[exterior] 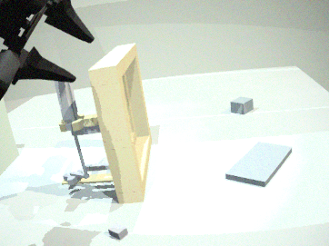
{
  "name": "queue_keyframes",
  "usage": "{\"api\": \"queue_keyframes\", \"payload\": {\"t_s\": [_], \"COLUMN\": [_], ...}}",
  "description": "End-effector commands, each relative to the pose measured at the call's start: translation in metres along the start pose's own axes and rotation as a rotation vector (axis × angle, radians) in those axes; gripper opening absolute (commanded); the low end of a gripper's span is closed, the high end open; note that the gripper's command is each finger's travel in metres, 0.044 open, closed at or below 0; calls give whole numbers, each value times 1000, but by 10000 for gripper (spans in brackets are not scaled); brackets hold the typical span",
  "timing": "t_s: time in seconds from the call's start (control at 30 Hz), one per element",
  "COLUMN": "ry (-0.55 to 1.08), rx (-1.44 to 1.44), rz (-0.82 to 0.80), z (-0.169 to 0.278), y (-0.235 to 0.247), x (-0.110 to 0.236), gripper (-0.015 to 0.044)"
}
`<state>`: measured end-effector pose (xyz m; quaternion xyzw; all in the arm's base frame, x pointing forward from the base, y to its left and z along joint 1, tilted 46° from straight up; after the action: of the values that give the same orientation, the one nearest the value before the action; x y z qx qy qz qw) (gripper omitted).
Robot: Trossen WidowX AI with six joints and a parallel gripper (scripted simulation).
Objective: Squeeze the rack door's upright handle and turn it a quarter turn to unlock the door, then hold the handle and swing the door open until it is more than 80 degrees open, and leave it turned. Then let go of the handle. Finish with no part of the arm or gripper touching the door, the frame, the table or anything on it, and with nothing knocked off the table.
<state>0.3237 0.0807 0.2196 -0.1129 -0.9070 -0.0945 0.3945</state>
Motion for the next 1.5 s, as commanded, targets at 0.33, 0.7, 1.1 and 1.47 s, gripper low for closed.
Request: {"api": "queue_keyframes", "payload": {"t_s": [0.33, 0.7, 1.1, 1.47], "ry": [204, 278, 281, 315], "rx": [158, 348, 526, 533], "rz": [279, 507, 672, 680], "z": [36, 58, 71, 71], "y": [22, 39, 55, 45], "x": [-12, -9, -3, -15], "gripper": [284, 284, 284, 284]}}
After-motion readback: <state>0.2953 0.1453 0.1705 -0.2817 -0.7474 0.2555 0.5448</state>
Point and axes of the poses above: the point midway between the two fingers, 35 mm back from their tips, its own x axis back along the fingers, its own y axis across the jaws, z = x × y, the point moved 4 cm from there along x, back along the fingers, and after that the axes turned 13 degrees about -x, right-handed, at the moved point
